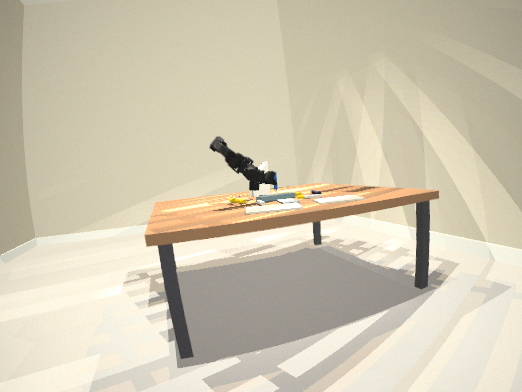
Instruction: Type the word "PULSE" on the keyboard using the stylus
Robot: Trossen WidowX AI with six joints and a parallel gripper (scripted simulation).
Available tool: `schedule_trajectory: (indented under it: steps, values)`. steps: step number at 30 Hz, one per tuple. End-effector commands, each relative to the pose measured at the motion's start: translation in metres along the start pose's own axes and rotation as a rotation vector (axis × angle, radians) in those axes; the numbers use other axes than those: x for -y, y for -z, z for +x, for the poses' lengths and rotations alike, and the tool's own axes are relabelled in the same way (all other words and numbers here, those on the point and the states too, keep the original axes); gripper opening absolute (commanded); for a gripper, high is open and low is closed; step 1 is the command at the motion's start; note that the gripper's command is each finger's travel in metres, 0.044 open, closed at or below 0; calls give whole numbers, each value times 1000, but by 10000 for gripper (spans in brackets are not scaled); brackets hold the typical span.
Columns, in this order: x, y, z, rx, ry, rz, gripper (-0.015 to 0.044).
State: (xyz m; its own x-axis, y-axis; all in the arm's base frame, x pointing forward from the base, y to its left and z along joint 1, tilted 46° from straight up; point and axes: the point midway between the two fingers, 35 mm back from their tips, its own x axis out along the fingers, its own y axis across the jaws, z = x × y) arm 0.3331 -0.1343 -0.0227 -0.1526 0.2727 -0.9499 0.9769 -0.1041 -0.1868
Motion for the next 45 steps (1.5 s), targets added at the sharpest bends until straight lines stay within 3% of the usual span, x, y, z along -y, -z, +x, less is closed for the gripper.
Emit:
schedule_trajectory:
  steps: [1,36,45]
  values:
    - [0,-3,2,2,0,-3,81]
    - [0,-10,6,3,0,-3,81]
    - [1,23,-12,1,0,-4,81]
